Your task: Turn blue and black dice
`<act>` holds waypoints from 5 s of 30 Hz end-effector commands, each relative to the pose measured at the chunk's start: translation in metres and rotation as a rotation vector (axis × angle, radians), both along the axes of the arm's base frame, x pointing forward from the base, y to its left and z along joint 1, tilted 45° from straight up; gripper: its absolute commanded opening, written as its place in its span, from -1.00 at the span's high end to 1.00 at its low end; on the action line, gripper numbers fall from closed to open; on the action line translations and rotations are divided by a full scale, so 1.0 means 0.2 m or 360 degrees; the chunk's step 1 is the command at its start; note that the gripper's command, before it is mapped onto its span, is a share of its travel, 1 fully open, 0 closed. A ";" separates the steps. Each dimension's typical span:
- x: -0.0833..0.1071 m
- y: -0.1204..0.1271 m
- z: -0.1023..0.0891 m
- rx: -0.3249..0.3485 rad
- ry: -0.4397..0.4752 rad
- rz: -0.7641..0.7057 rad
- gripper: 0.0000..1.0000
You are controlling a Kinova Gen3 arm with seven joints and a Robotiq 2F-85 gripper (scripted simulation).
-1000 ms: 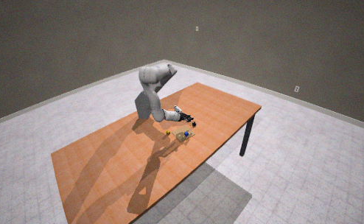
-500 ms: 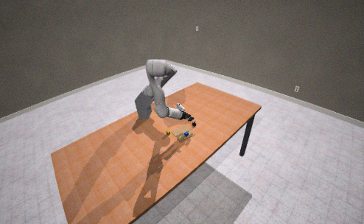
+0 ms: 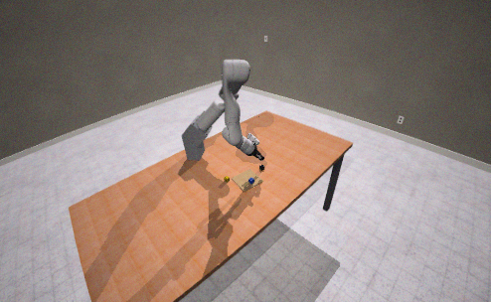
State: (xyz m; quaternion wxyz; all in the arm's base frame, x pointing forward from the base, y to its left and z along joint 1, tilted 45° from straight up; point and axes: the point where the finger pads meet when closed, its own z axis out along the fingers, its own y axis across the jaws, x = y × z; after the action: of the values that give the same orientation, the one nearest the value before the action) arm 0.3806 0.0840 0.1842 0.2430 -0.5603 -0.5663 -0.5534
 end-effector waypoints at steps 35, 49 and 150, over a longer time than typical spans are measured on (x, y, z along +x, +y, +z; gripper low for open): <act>-0.09 0.10 0.11 -0.0889 0.0111 -0.0575 0.19; -0.10 0.10 0.12 -0.0933 0.0084 -0.0633 0.19; 0.00 0.13 0.00 -0.1955 -0.1603 0.0776 -1.00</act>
State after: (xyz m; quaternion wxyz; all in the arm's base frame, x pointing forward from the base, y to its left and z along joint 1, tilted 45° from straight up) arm 0.3789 0.1080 0.1831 -0.2705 -0.1525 -0.9137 -0.2620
